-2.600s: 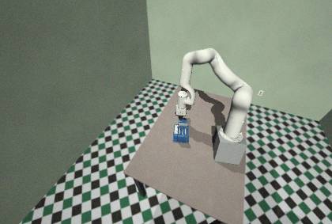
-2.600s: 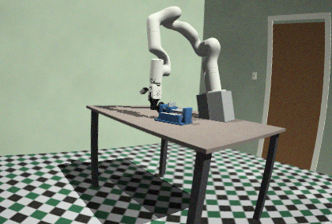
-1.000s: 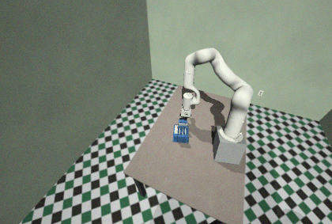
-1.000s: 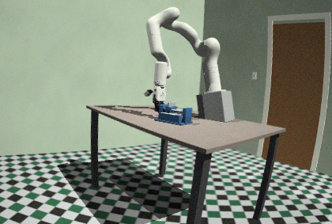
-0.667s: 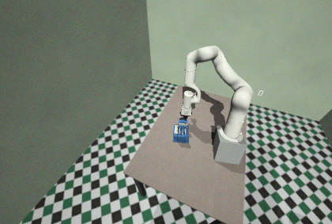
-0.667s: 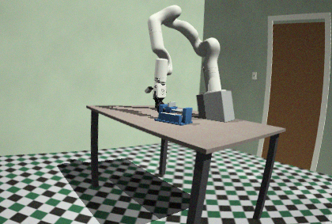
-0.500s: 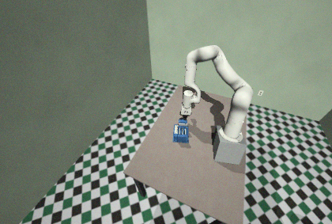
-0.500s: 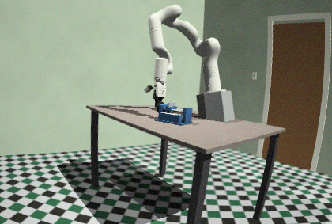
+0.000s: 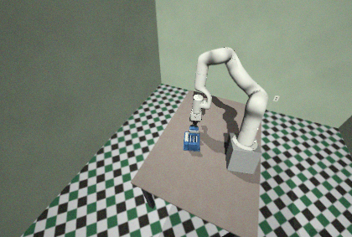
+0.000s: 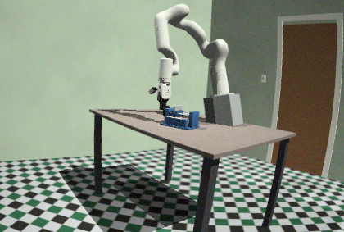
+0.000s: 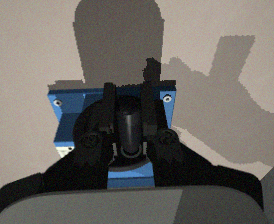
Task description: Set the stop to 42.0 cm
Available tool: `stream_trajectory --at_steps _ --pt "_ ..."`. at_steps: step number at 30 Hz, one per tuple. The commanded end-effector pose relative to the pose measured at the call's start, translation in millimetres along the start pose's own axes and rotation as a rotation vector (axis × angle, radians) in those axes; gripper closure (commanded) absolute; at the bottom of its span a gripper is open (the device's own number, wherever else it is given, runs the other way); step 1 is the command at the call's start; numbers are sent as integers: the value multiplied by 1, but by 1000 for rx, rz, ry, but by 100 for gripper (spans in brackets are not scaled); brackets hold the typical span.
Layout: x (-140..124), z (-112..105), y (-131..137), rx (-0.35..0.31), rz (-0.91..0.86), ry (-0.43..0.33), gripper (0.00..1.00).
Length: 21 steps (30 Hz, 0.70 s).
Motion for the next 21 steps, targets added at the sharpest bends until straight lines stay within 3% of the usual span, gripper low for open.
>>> stream_trajectory --at_steps 1,12,21 --pt "1 -2 -7 -1 0 -1 94" --pt "3 2 -23 -1 0 -1 94" --pt "5 26 -36 -1 0 -1 94"
Point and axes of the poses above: the point where the finger pads meet when closed, its own z axis out along the fingers, its own y axis across the jaws, x = y × z, the point moved 3 cm from there along -z, back along the fingers, and after that the axes turned 7 degrees about -z, right-handed, at the moved point
